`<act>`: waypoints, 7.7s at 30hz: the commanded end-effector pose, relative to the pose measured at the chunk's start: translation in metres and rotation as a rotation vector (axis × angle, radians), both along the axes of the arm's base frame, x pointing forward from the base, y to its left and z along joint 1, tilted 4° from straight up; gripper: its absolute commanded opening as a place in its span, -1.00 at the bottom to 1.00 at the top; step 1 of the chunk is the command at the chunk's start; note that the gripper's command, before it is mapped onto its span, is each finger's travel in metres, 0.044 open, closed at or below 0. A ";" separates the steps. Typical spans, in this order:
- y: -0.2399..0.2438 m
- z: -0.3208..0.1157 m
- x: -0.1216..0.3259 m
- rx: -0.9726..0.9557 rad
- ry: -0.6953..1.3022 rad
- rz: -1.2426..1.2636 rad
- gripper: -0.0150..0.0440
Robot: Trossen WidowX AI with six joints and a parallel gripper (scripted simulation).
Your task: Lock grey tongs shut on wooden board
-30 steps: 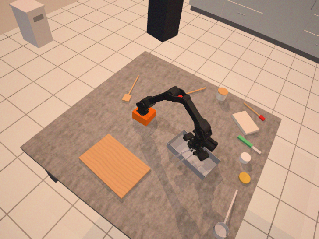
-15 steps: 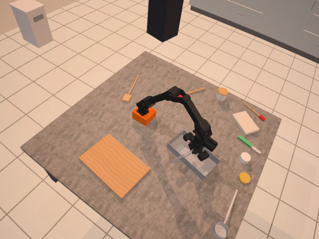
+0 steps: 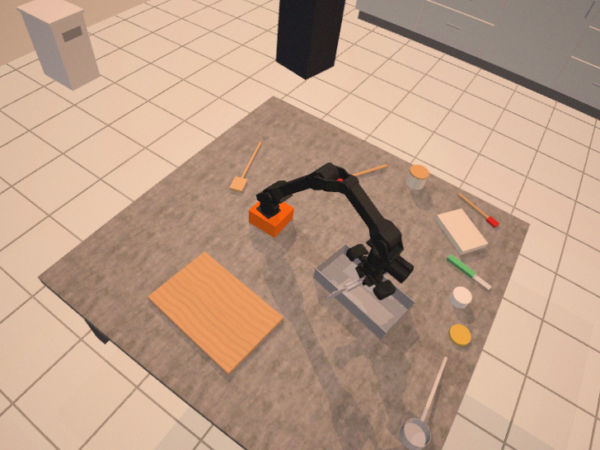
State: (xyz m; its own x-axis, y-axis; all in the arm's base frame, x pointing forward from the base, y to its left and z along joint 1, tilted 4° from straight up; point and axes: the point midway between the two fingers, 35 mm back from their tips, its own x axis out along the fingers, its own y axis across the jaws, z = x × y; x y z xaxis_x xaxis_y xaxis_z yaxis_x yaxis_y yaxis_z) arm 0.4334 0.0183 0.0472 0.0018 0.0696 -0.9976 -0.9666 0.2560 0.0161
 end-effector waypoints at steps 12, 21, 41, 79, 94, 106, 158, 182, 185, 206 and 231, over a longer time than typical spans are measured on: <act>-0.007 0.098 -0.003 -0.002 -0.038 -0.003 -1.00; -0.016 0.093 -0.004 -0.002 -0.030 0.027 -1.00; -0.121 0.088 -0.021 -0.019 -0.059 0.461 -1.00; -0.252 0.080 -0.087 -0.037 -0.088 1.006 -1.00; -0.275 0.079 -0.105 -0.032 -0.054 0.423 -1.00; -0.292 0.078 -0.121 -0.027 -0.026 -0.050 -1.00; -0.354 0.074 -0.197 0.008 0.098 -2.099 -1.00; -0.375 0.071 -0.237 0.032 0.160 -3.044 -1.00; -0.378 0.071 -0.242 0.036 0.168 -3.162 -1.00; -0.392 0.069 -0.278 0.069 0.228 -3.988 -1.00; -0.387 0.049 -0.291 0.432 0.940 -3.930 -1.00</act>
